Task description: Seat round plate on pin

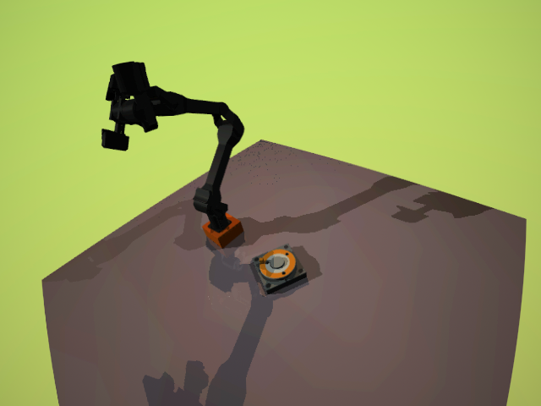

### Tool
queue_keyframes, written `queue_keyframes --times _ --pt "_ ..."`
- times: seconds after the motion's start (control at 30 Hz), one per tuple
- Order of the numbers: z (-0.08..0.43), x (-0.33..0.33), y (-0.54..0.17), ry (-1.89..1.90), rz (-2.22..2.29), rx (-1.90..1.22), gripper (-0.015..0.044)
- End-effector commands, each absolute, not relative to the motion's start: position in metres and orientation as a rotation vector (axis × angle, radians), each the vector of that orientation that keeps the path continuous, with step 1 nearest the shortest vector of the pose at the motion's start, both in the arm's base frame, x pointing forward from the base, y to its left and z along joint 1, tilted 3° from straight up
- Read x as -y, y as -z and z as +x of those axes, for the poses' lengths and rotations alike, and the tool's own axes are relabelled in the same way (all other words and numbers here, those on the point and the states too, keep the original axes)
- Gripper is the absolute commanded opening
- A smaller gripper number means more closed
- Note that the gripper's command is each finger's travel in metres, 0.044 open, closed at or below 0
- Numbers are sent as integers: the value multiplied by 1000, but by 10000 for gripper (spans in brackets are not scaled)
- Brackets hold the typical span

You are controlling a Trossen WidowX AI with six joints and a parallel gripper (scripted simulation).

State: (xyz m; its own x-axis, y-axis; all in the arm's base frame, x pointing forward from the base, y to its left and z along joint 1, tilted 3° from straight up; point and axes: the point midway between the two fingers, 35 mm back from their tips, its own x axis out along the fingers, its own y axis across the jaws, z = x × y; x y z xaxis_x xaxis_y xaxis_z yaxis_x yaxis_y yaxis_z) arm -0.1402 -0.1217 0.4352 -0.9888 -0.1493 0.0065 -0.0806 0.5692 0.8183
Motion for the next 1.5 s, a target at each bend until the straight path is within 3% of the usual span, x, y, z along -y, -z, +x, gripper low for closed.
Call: queue_keyframes --times 0.0,0.13,0.3,0.47,0.8,1.03,1.27,1.47 --pt "-139 126 -434 1438 221 2688 374" --pt "-99 201 -407 1841 567 2071 269" --pt "-60 240 -381 1977 715 1612 137" --pt "10 276 -333 2004 827 909 6" --pt "125 269 -247 1711 774 -75 0" --pt "198 210 -171 1250 585 -756 0" --pt "229 126 -114 728 374 -1209 0" --pt "224 45 -78 224 182 -1505 0"
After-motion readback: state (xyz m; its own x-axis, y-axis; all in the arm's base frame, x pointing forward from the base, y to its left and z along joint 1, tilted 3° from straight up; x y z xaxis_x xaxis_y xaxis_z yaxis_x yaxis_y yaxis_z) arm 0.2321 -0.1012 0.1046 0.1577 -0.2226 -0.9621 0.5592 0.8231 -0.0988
